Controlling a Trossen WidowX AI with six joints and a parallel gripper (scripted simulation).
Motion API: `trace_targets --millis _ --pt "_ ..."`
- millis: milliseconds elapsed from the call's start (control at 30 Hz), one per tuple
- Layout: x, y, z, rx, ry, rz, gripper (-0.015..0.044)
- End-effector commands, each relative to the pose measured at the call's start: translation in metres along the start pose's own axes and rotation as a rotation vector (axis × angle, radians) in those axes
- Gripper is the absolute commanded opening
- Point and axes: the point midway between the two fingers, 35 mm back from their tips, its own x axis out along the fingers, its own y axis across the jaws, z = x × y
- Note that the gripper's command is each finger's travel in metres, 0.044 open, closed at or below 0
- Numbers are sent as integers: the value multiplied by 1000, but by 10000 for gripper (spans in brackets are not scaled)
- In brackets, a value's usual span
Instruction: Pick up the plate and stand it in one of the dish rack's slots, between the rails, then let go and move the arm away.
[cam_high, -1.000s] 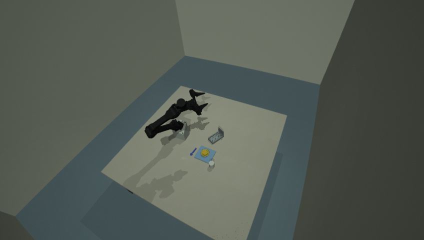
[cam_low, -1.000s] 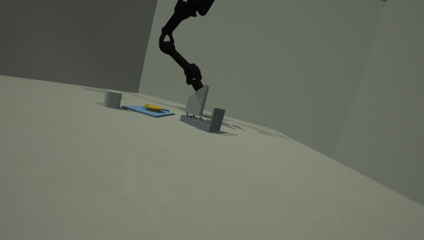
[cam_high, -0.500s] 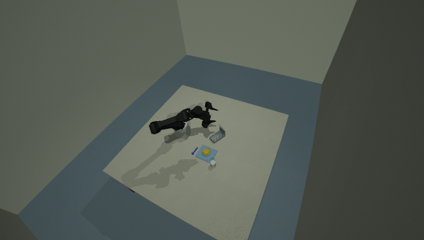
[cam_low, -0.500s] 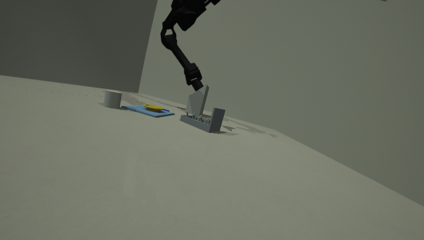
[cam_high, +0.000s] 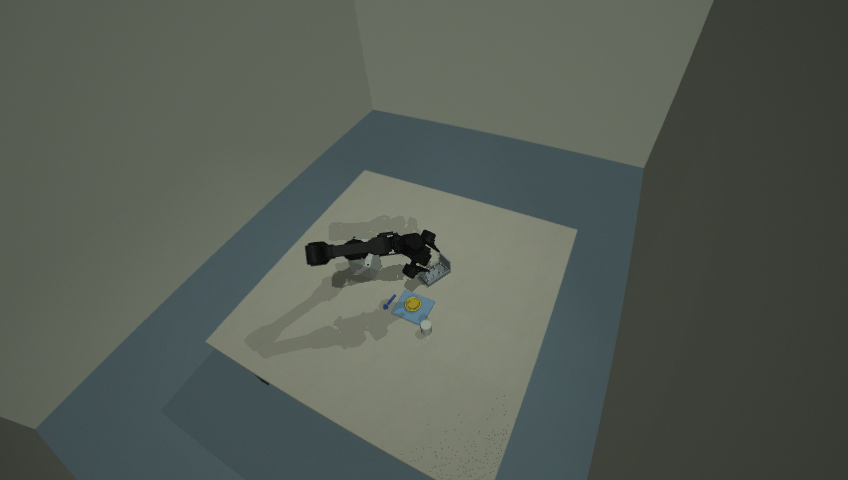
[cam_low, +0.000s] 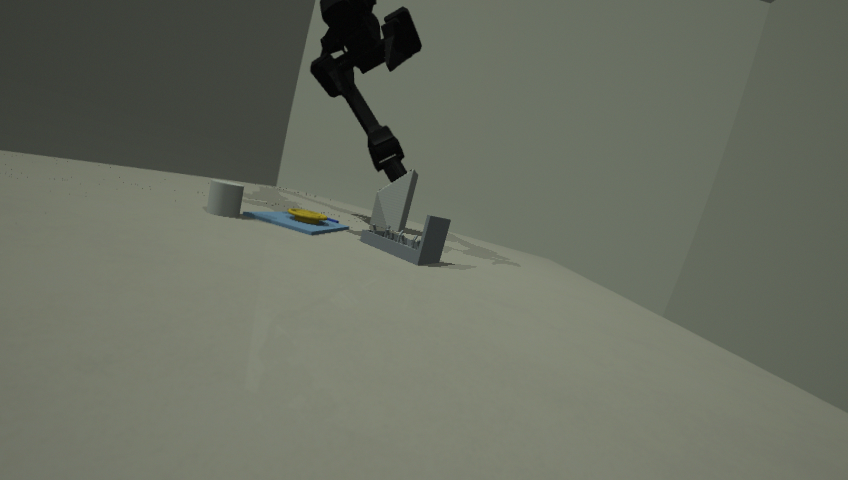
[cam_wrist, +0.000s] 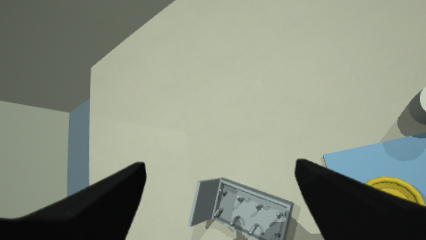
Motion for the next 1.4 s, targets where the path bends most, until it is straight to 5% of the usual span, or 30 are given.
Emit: trace_targets --millis 0,767,1367 --pt "15 -22 -9 -34 52 -85 400" --pt "65 -168 -82 -343 545 -522 400" --pt "80 -178 -89 -345 550 -523 400"
